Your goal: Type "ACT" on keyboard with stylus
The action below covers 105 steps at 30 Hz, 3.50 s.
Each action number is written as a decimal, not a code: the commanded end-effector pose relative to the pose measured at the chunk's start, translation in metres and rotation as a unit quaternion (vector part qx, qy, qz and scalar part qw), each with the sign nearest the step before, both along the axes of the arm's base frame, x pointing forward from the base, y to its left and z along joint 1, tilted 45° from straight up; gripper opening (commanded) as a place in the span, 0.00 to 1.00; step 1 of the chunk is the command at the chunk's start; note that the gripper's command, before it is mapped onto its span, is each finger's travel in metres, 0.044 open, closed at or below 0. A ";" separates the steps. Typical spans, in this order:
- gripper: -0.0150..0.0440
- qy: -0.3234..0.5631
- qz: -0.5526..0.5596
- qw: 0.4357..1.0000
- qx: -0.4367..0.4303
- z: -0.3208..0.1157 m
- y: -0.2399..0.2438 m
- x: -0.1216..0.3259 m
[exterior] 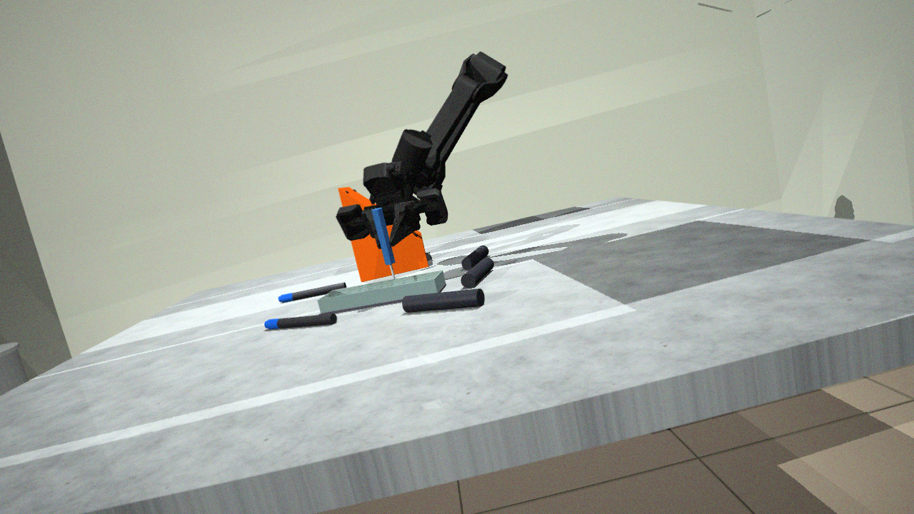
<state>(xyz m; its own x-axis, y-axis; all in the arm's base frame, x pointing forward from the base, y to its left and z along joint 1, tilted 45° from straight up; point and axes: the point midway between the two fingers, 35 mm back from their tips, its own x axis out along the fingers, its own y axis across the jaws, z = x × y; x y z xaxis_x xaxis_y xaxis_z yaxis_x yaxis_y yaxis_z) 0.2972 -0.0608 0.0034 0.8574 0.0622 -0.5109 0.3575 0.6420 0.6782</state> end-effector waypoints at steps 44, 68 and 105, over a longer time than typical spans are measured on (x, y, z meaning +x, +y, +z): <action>0.39 0.001 -0.004 1.000 0.001 -0.009 0.005 0.002; 0.39 0.001 -0.004 1.000 0.001 -0.015 0.012 0.003; 0.39 0.001 -0.004 1.000 0.000 0.014 -0.017 -0.002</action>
<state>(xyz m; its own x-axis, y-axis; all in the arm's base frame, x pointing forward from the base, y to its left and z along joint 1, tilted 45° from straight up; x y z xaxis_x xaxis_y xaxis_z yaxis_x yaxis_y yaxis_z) 0.2936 -0.0734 0.0097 0.8503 0.0533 -0.5235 0.3772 0.6320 0.6770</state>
